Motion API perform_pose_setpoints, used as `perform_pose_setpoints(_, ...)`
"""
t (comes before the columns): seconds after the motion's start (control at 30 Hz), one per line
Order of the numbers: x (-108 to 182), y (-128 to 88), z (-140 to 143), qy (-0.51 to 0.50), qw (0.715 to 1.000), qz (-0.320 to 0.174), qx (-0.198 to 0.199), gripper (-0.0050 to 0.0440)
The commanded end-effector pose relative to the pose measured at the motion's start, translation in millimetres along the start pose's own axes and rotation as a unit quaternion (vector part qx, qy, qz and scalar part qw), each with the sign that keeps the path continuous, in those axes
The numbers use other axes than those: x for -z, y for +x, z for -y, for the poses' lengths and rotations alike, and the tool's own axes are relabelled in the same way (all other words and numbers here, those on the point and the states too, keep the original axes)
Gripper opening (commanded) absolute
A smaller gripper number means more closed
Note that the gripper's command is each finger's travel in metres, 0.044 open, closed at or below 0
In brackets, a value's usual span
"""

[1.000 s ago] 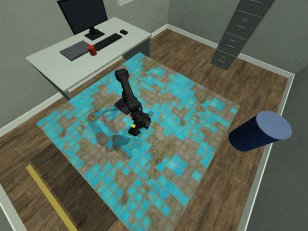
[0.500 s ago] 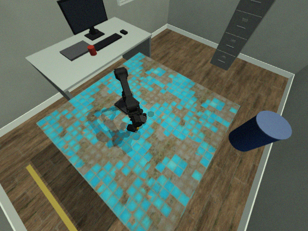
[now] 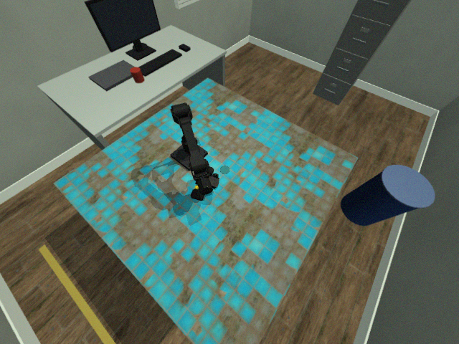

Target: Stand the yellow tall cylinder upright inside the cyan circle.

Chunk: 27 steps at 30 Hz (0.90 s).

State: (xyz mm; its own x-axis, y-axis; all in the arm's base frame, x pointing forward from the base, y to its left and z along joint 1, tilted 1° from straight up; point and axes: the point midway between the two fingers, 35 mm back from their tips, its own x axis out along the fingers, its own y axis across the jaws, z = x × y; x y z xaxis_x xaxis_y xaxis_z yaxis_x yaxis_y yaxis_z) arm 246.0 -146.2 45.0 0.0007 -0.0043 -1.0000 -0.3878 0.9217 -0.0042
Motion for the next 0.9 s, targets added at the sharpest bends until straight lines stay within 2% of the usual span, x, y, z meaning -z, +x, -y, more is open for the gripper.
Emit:
perform_pose_setpoints(0.0, 0, 11, 2, -0.001, 1.000, 0.002, 0.006, 0.0314)
perform_pose_setpoints(0.43, 0, 27, 2, -0.001, 1.000, 0.002, 0.006, 0.0314)
perform_pose_setpoints(0.7, -3, 22, 5, 0.000, 1.000, 0.009, 0.013, 0.0314)
perform_pose_setpoints(0.8, -3, 22, 5, 0.000, 1.000, 0.009, 0.013, 0.0242)
perform_pose_setpoints(0.87, -3, 22, 5, 0.000, 1.000, 0.009, 0.013, 0.0242)
